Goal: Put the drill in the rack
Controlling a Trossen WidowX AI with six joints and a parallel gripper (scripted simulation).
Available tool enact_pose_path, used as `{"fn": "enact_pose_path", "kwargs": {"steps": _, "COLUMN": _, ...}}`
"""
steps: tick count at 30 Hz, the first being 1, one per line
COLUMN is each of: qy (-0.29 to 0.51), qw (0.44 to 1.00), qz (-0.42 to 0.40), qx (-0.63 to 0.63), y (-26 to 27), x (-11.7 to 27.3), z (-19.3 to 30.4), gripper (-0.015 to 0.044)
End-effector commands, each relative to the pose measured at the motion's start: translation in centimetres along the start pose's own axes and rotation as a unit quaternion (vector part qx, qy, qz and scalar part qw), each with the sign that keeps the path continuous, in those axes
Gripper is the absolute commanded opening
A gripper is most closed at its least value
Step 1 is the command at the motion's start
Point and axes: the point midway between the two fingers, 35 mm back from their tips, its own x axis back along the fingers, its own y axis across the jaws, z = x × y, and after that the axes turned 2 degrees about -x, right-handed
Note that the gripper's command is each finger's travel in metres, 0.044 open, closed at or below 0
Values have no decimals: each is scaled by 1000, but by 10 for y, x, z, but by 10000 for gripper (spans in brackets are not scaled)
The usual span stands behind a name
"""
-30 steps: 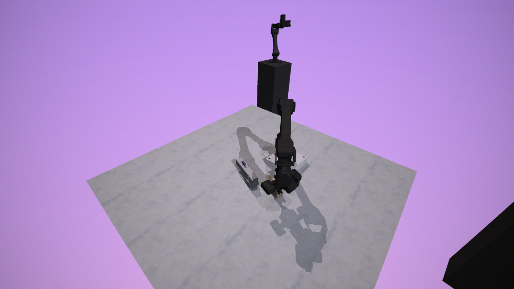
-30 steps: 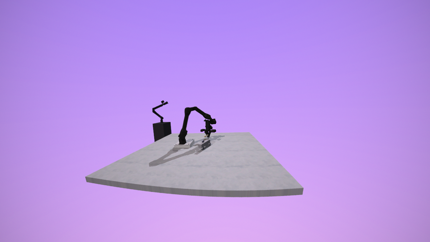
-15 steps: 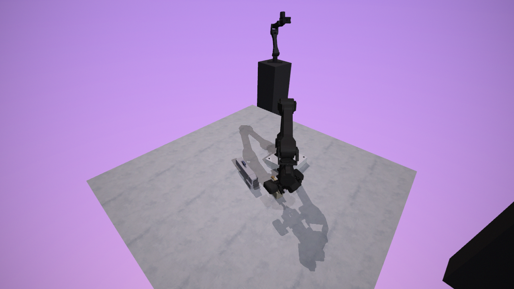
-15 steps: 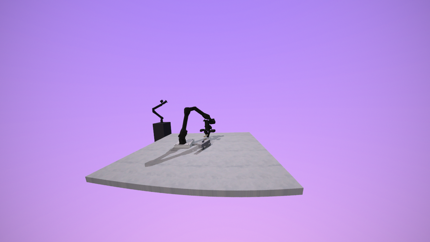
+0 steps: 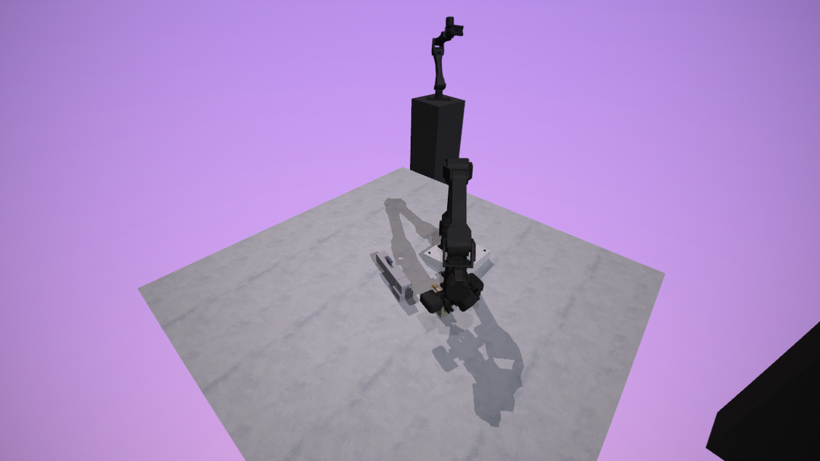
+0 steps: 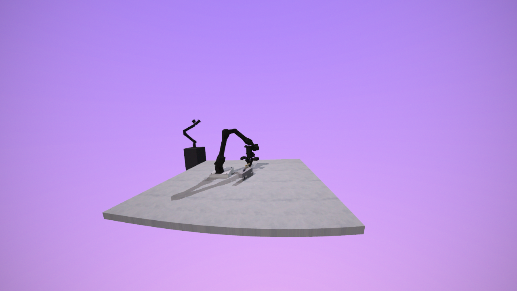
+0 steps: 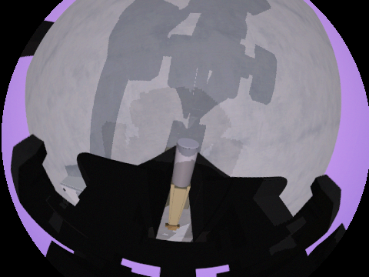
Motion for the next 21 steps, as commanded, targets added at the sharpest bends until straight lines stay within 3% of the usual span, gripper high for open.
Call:
{"fn": "enact_pose_path", "kwargs": {"steps": 1, "qy": 2, "qw": 1000, "qz": -4, "qx": -1, "y": 1, "x": -6, "z": 0, "gripper": 0}}
{"fn": "enact_pose_path", "kwargs": {"steps": 21, "qy": 2, "qw": 1000, "qz": -4, "qx": -1, "y": 0, "x": -23, "z": 0, "gripper": 0}}
